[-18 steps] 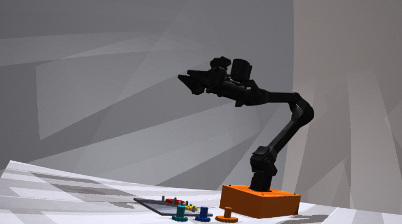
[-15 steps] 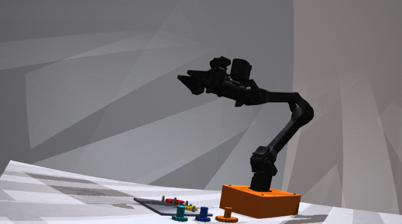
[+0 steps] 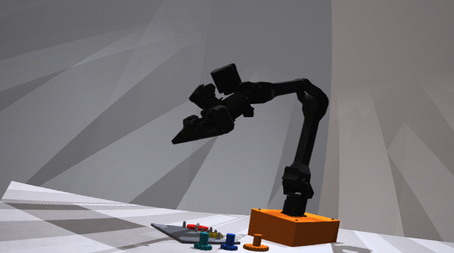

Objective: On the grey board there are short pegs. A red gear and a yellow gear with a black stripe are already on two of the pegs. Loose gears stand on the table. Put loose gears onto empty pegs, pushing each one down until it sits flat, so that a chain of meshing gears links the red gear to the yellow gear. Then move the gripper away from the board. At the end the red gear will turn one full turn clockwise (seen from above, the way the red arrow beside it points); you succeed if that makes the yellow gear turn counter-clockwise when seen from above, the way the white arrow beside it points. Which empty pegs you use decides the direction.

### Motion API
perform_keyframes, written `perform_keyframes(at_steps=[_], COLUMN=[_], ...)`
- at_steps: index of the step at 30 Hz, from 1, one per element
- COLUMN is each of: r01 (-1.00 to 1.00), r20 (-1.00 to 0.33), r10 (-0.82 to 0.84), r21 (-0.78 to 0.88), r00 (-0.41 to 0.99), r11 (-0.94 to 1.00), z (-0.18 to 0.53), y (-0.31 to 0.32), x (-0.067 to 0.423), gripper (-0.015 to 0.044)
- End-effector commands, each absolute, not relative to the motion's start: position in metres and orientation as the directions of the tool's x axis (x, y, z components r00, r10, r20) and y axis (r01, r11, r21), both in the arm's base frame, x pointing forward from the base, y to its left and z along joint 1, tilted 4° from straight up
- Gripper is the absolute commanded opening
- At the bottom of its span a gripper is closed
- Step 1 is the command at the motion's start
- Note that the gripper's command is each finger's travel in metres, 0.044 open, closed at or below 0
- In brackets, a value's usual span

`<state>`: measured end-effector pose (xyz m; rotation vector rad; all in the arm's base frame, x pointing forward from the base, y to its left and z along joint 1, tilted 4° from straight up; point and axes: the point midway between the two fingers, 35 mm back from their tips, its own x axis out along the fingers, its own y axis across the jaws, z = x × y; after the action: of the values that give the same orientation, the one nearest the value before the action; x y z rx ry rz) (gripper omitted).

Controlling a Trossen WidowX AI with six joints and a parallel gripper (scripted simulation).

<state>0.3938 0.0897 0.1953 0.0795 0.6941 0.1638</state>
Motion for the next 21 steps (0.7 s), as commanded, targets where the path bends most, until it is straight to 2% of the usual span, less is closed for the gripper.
perform_keyframes(at_steps=[1,6,9,11,21], r01=[-0.133,-0.130,-0.128,-0.128,-0.128], r20=[-0.804,-0.946,-0.989,-0.996,-0.996], r10=[0.194,0.160,0.113,0.088,0.085], r21=[0.144,0.127,0.100,0.085,0.082], r00=[0.563,0.280,0.097,0.022,0.012], r11=[0.981,0.983,0.987,0.988,0.988], z=[0.145,0.086,0.053,0.040,0.025], y=[0.119,0.150,0.164,0.169,0.168], x=[0.395,0.382,0.364,0.356,0.351], gripper=[0.0440,0.0440,0.0440,0.0440,0.0440])
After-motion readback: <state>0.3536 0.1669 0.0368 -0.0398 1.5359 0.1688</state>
